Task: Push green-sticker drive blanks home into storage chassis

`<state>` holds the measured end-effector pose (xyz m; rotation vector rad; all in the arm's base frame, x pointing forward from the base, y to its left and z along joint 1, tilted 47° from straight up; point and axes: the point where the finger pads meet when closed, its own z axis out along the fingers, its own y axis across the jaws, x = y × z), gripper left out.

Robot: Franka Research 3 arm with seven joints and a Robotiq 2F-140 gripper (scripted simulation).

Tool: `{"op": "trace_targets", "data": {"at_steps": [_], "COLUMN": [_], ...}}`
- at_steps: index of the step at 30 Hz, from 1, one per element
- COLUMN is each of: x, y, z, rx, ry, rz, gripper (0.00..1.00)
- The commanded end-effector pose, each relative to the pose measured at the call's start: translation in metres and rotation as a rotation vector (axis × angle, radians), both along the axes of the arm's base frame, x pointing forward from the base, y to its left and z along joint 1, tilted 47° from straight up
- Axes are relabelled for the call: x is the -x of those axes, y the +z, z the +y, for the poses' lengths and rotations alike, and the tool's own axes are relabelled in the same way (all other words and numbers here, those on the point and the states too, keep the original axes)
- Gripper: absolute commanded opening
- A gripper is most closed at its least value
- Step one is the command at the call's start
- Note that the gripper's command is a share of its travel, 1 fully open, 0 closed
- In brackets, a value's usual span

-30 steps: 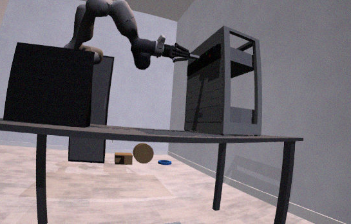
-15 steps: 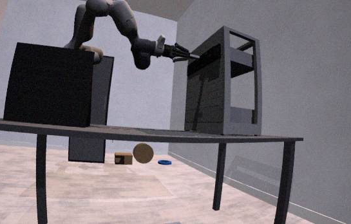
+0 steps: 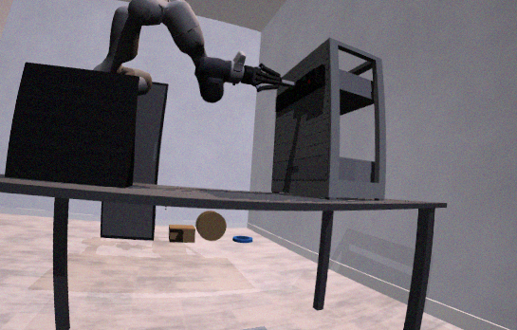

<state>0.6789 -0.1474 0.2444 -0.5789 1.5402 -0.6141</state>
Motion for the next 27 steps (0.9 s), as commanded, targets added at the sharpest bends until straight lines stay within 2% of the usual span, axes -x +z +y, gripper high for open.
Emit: {"op": "trace_targets", "data": {"at_steps": [1, 15, 27], "x": [-0.002, -0.011, -0.012], "y": [0.000, -0.001, -0.001], "z": [0.001, 0.003, 0.004], "rx": [-0.007, -0.007, -0.007], "ry": [0.004, 0.004, 0.004], "rz": [0.001, 0.001, 0.001], "gripper": [0.00, 0.00, 0.00]}}
